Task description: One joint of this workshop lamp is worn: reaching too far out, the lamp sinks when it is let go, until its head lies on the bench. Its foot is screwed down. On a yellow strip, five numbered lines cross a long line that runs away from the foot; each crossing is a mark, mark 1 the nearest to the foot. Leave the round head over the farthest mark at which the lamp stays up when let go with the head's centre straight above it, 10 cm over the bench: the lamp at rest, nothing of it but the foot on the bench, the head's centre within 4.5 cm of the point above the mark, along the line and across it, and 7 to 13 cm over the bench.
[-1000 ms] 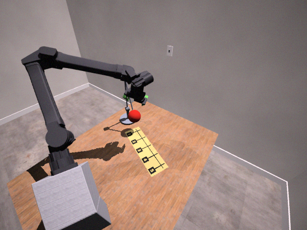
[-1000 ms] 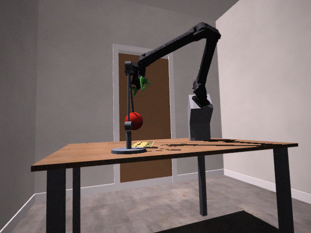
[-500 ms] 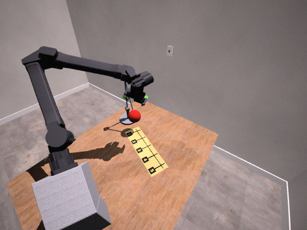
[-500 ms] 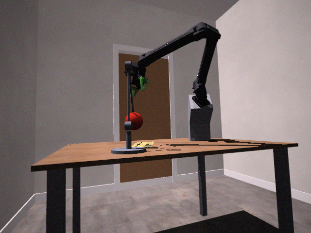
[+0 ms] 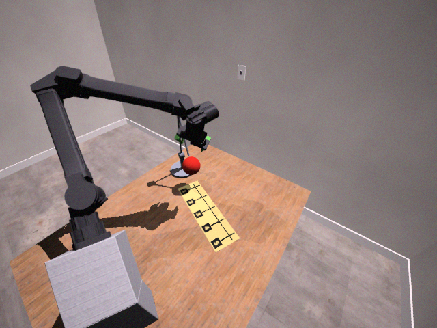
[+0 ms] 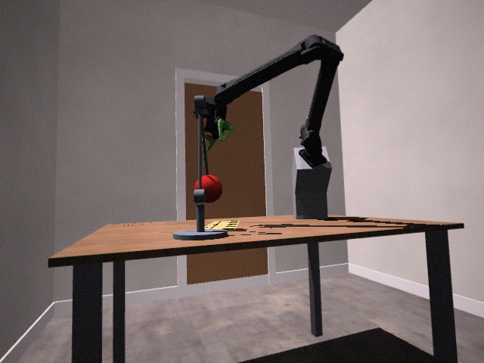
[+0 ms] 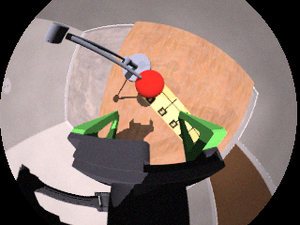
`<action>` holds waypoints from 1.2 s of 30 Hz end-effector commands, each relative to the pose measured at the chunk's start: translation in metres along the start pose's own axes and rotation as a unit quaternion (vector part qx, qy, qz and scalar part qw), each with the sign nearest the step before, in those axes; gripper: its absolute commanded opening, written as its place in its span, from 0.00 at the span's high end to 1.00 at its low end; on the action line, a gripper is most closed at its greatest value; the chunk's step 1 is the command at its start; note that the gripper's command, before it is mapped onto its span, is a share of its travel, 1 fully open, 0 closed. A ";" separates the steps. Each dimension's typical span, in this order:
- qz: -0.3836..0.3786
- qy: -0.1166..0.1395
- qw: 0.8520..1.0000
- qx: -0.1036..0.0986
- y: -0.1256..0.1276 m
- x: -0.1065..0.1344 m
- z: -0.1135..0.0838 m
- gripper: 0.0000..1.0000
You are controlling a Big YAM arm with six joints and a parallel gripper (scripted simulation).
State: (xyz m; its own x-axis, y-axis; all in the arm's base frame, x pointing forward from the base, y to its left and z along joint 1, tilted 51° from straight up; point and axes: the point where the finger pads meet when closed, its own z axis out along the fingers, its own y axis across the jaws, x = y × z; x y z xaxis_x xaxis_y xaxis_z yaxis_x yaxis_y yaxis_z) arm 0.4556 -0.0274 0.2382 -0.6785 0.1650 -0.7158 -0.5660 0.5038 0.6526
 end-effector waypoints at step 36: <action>0.070 0.008 0.997 -0.012 0.001 -0.010 -0.003 0.00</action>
State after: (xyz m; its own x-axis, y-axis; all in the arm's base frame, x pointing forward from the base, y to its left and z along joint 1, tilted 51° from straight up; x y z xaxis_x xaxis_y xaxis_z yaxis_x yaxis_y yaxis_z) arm 0.4556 -0.0274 0.2382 -0.7089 0.1809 -0.6818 -0.5355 0.4910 0.6871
